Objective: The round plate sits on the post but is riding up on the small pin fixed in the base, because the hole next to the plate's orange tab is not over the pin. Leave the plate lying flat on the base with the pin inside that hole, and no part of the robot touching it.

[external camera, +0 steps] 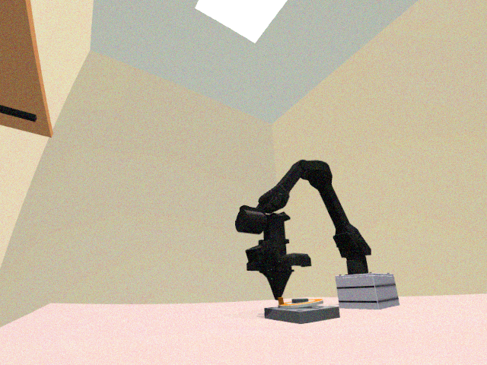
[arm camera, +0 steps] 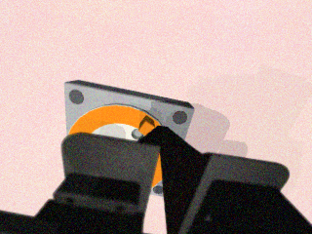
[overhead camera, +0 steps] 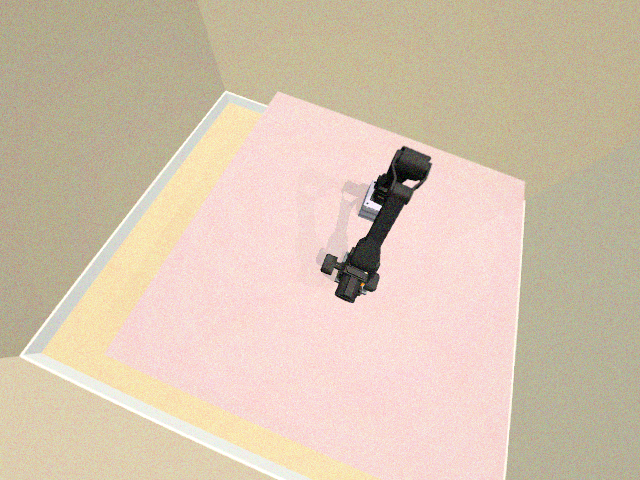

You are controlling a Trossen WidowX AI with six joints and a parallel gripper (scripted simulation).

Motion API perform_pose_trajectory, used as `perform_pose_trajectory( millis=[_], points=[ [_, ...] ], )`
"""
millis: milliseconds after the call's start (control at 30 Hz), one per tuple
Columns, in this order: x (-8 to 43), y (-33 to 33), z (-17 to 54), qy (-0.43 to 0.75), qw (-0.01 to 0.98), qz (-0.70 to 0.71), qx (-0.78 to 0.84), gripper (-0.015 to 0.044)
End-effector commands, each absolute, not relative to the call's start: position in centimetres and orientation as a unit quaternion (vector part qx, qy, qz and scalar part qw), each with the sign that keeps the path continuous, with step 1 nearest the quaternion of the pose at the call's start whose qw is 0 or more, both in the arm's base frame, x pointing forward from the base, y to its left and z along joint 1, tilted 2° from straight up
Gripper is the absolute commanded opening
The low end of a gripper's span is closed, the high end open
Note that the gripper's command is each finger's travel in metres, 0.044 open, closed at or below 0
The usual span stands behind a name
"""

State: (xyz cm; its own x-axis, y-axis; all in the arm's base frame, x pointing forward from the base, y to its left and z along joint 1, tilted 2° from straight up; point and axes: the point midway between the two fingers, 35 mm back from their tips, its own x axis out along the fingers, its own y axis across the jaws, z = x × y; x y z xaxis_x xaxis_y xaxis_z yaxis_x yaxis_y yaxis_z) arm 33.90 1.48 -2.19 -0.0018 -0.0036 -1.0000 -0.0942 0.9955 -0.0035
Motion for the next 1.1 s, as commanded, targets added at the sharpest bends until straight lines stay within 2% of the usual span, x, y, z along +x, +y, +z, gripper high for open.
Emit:
perform_pose_trajectory(
  millis=[0, 1067],
  points=[
    [34.3, 2.1, -2.3, 0.707, 0.706, 0.035, -0.033, 0.0],
    [34.8, 5.1, -2.2, 0.707, 0.706, 0.036, -0.032, 0.0]
  ],
)
